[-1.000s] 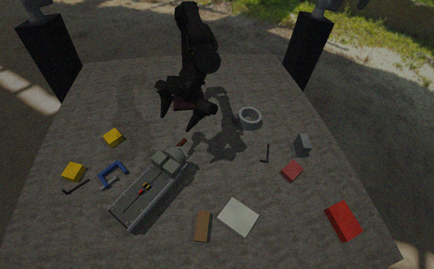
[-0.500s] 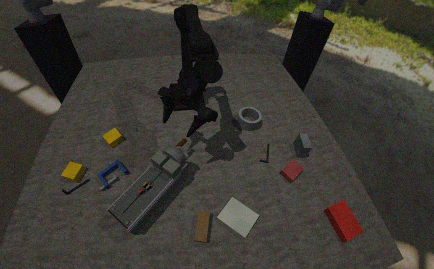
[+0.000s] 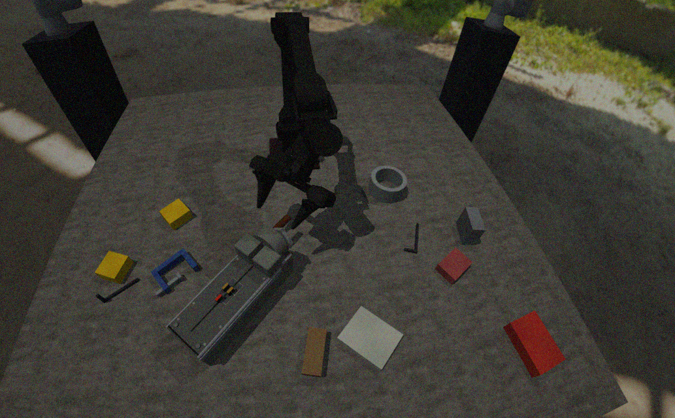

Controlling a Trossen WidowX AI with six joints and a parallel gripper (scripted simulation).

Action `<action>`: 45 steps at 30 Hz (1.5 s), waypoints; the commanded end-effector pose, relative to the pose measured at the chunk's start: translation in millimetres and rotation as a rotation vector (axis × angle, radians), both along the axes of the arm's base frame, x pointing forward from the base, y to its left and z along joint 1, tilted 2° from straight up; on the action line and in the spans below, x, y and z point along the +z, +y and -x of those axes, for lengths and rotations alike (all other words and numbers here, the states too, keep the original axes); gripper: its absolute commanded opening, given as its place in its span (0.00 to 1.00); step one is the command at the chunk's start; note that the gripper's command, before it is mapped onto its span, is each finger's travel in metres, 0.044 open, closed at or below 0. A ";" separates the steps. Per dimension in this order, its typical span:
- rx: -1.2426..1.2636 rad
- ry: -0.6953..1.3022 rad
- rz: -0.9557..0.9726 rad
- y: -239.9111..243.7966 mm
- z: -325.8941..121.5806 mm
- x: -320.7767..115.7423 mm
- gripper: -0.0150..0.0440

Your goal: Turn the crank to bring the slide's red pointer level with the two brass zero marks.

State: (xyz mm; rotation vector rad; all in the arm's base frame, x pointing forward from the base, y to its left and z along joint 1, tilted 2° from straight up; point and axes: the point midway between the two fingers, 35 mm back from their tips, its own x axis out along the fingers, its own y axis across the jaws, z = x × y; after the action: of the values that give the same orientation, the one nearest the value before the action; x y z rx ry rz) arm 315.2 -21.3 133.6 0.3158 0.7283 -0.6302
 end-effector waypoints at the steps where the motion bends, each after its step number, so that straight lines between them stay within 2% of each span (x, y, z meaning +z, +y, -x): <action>1: -0.007 0.003 0.003 -0.8 0.9 -6.9 1.00; 42: -0.007 0.003 0.003 1.2 -1.0 -67.1 1.00; 45: -0.007 0.003 0.003 1.2 -1.0 -67.1 0.87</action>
State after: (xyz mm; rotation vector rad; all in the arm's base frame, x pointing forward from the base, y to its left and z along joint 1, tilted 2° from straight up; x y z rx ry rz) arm 318.4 -19.0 70.9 0.3177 0.7244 -0.6295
